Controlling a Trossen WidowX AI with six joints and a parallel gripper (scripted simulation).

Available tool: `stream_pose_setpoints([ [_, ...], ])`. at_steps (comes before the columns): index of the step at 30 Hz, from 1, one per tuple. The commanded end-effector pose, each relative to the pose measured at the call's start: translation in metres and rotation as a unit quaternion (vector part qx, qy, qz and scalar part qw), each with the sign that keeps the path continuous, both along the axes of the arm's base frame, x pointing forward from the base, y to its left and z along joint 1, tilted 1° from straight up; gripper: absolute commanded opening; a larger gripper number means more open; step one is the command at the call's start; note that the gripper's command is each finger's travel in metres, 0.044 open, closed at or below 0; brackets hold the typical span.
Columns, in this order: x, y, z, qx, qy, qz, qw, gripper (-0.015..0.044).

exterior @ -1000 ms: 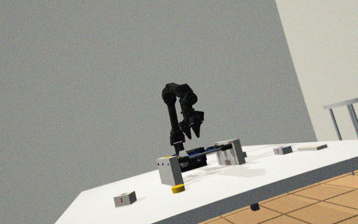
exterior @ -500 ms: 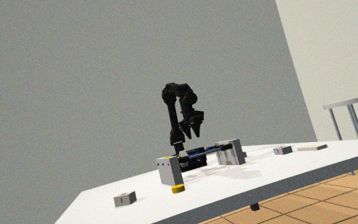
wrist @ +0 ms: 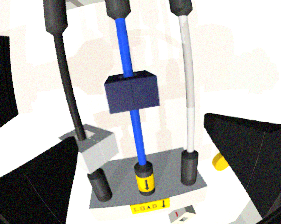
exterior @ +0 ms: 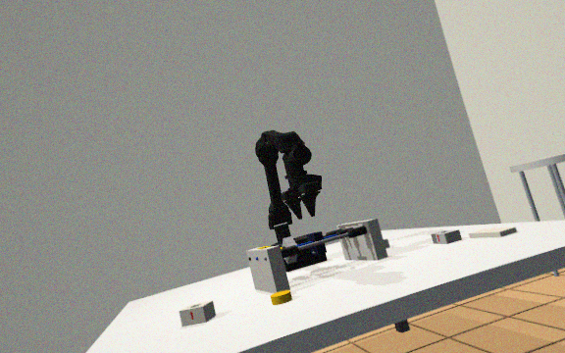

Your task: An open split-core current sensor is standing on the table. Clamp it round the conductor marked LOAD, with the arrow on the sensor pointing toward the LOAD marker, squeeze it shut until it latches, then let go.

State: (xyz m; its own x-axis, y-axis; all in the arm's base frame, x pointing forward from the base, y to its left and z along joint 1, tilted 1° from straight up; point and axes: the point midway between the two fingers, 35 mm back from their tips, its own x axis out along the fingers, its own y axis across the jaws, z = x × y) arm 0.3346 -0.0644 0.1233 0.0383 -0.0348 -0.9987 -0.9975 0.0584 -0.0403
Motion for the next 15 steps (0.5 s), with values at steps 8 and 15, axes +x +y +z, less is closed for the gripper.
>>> stream_pose_setpoints([
  [8,-0.004,-0.005,-0.004,0.019,0.007,-0.003,1.0,0.044],
  [15,-0.042,-0.047,-0.028,0.229,0.01,-0.062,0.971,0.044],
])
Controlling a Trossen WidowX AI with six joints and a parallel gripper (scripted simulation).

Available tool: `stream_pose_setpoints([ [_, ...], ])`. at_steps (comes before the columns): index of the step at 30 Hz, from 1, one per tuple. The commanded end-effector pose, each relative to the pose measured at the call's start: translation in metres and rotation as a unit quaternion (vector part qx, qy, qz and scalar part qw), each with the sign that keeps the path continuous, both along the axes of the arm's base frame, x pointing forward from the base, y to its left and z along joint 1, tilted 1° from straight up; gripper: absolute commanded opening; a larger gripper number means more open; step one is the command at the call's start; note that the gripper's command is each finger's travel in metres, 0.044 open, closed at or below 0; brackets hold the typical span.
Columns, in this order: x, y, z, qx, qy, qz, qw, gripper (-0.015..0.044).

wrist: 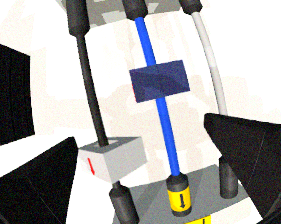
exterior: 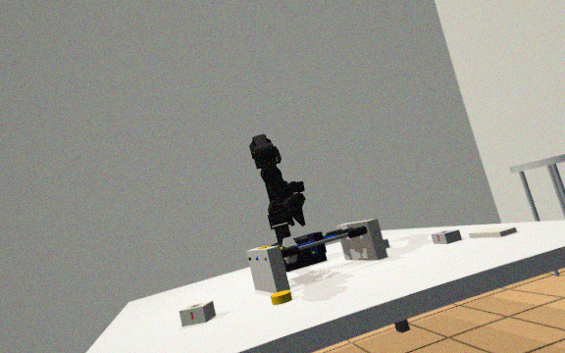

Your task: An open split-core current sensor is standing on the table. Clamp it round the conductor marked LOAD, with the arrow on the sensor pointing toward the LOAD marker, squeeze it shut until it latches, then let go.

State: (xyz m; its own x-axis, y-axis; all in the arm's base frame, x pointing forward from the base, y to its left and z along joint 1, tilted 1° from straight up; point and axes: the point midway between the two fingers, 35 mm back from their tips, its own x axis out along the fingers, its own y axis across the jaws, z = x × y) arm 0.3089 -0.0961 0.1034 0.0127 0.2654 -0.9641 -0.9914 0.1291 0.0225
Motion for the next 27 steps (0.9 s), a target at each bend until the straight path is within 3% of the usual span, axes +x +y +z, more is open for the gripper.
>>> stream_pose_setpoints([
  [1,-0.021,-0.021,-0.01,0.108,-0.014,-0.045,0.993,0.044],
  [6,-0.042,-0.053,-0.008,0.242,-0.095,-0.127,0.957,0.044],
  [10,-0.056,-0.079,-0.002,0.306,-0.175,-0.192,0.916,0.044],
  [27,-0.057,-0.08,-0.005,0.291,-0.158,-0.189,0.925,0.044],
])
